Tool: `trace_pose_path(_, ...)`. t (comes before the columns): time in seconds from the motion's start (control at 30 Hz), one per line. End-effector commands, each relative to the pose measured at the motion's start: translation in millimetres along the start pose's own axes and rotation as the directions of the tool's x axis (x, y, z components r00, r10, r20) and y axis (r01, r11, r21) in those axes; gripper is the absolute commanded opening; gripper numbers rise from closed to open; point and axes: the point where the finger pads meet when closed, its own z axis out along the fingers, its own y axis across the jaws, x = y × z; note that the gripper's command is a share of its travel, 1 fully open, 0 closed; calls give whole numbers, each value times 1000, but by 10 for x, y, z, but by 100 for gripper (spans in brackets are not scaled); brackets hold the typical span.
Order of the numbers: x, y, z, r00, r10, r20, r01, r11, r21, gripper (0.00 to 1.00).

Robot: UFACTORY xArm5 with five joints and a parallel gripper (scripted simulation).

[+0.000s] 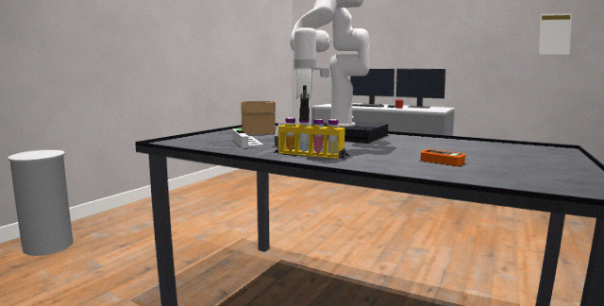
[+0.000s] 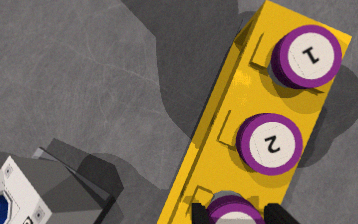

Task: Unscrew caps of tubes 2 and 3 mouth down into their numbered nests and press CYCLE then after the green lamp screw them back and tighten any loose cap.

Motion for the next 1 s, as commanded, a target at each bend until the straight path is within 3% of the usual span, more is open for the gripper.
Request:
trace_pose_path(0.0, -5, 14, -15, 1000, 0, -3, 0, 1000, -6, 46)
trace_pose_path(0.97, -5, 15, 20, 1000, 0, -3, 0, 1000, -6, 46)
